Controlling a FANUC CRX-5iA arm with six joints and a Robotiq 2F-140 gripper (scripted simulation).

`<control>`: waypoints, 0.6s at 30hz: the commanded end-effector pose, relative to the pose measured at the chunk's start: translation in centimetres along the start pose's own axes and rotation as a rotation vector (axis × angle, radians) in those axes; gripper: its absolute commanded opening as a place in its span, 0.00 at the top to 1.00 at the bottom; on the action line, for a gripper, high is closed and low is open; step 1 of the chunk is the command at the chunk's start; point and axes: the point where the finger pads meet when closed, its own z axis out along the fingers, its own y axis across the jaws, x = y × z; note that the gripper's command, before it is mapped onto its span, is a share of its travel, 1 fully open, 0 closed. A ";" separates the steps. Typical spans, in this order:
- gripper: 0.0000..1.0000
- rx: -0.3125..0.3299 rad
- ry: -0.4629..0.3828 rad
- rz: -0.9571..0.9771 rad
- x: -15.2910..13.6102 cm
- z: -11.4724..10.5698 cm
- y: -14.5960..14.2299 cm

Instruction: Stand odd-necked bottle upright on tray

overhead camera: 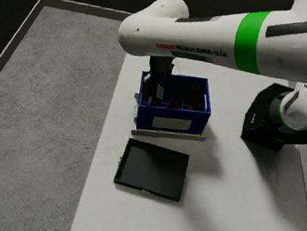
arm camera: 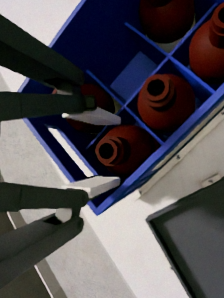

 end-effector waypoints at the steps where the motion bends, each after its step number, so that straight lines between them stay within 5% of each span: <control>1: 0.56 0.000 -0.002 0.000 -0.1 0.2 0.0; 18: 0.56 0.000 -0.002 0.000 -0.1 1.2 0.0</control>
